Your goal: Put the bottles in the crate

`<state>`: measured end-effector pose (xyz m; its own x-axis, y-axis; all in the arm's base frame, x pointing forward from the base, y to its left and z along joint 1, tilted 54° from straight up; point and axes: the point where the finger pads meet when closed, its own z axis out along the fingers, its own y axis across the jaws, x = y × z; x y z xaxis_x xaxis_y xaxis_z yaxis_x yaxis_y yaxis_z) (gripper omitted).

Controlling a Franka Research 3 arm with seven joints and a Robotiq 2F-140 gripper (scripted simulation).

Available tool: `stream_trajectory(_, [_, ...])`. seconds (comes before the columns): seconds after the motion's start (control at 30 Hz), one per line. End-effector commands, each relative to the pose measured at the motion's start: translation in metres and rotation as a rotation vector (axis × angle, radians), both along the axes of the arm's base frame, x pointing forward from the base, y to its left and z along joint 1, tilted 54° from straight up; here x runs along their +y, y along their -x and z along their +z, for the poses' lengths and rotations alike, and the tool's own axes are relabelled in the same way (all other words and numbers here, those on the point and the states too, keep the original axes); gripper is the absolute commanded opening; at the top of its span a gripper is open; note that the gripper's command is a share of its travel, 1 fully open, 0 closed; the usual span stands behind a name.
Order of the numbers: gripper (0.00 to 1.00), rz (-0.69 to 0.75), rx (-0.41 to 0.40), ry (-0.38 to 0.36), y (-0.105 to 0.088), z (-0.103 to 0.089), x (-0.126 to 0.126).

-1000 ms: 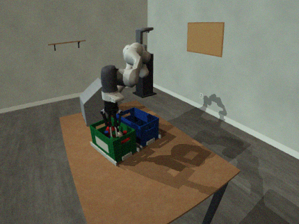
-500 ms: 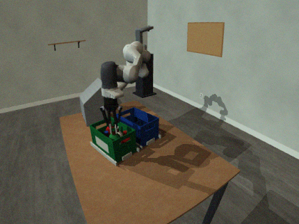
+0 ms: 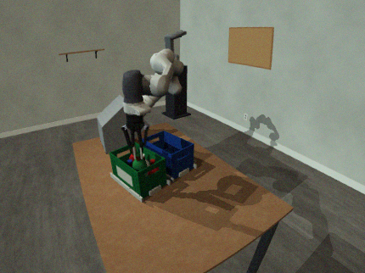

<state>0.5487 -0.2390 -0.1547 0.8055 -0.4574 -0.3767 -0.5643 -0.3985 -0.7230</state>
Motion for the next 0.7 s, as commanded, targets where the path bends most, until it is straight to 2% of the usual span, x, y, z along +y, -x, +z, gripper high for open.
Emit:
stream_trajectory(0.0, [0.0, -0.006, 0.002, 0.007, 0.002, 0.008, -0.014])
stream_trajectory(0.67, [0.0, -0.006, 0.002, 0.007, 0.008, 0.026, -0.037])
